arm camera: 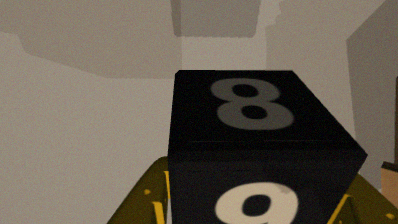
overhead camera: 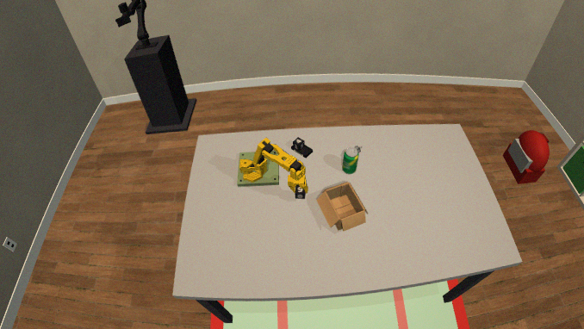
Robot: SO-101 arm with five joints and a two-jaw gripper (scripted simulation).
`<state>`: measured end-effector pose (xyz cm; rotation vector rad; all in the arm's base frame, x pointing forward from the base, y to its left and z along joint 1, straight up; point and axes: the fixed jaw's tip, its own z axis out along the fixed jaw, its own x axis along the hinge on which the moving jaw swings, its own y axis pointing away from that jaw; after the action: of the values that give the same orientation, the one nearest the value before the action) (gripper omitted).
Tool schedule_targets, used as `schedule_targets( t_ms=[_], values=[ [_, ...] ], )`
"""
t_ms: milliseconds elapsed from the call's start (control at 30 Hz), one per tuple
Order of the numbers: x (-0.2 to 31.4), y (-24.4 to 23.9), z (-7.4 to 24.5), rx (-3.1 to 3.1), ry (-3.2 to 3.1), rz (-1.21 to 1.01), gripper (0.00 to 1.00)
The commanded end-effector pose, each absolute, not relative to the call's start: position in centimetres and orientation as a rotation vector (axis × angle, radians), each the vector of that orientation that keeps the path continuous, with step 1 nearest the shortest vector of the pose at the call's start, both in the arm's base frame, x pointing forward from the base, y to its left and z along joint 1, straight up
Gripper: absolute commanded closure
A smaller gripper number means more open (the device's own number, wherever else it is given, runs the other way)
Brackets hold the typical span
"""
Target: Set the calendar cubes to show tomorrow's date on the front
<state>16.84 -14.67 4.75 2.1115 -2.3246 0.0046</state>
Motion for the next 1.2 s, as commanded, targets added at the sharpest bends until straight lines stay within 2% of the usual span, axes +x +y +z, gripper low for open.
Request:
schedule_targets(
  t_ms=[0, 1167],
  values=[
    [17.6, -13.9, 4.6, 1.962, -2.449, -0.023, 1.0],
    [22.7, -7.8, 4.1, 0.618, -3.066, -0.013, 1.0]
  ],
)
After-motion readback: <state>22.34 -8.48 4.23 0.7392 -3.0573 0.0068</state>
